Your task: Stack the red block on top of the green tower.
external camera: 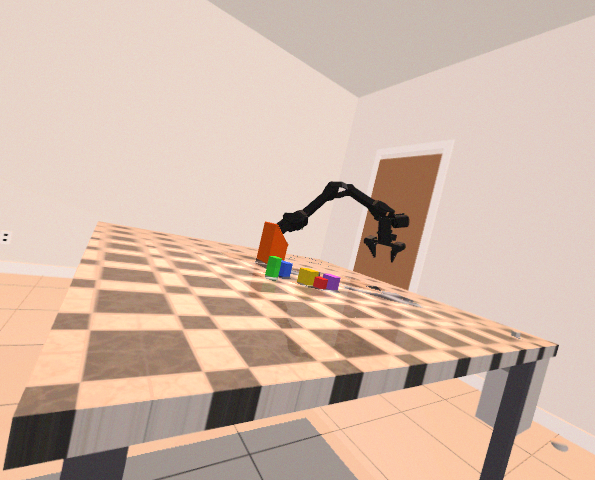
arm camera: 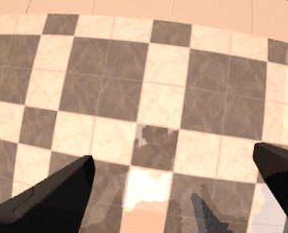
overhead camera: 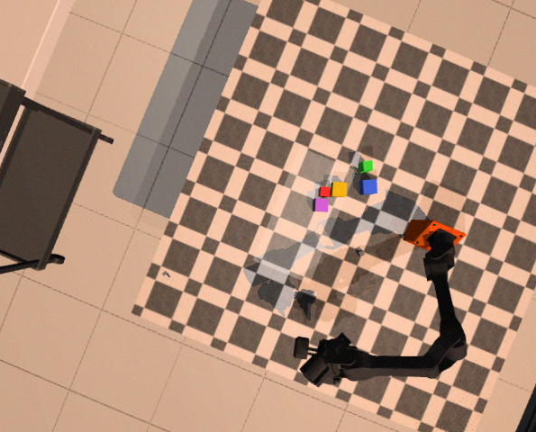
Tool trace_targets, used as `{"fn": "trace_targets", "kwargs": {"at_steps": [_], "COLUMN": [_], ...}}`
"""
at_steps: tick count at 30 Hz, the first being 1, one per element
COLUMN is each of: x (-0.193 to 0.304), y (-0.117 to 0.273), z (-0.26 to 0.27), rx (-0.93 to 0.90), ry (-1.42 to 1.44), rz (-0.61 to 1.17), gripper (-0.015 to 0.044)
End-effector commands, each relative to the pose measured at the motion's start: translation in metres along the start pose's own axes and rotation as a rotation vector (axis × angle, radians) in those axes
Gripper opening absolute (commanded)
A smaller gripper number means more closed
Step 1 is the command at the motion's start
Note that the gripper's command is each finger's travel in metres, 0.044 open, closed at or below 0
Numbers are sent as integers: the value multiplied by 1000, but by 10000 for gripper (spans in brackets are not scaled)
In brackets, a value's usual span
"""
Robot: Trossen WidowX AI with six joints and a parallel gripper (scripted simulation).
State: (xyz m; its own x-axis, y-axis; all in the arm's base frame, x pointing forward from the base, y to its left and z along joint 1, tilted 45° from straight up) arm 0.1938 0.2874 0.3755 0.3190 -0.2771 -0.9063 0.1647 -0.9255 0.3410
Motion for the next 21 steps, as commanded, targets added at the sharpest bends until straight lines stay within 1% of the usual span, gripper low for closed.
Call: {"fn": "trace_targets", "kwargs": {"at_steps": [1, 9, 13, 21], "x": [43, 140, 172, 258], "y": [5, 31, 43, 81], "z": [-31, -68, -76, -84], "rx": [58, 127, 154, 230], "ry": [-110, -347, -428, -672], "rz": [78, 211, 251, 359], "gripper": [440, 440, 440, 440]}}
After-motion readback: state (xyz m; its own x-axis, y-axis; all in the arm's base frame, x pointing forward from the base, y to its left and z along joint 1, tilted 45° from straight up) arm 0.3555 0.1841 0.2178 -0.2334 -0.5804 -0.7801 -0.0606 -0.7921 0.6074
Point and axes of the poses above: the point midway between the two fingers, 35 mm back from their tips, its own y axis back along the fingers, its own z axis across the jaws, x = y × z, the point moved 5 cm from there along y, back along the fingers, and after that the axes turned 5 degrees about y, right-handed, at the moved point
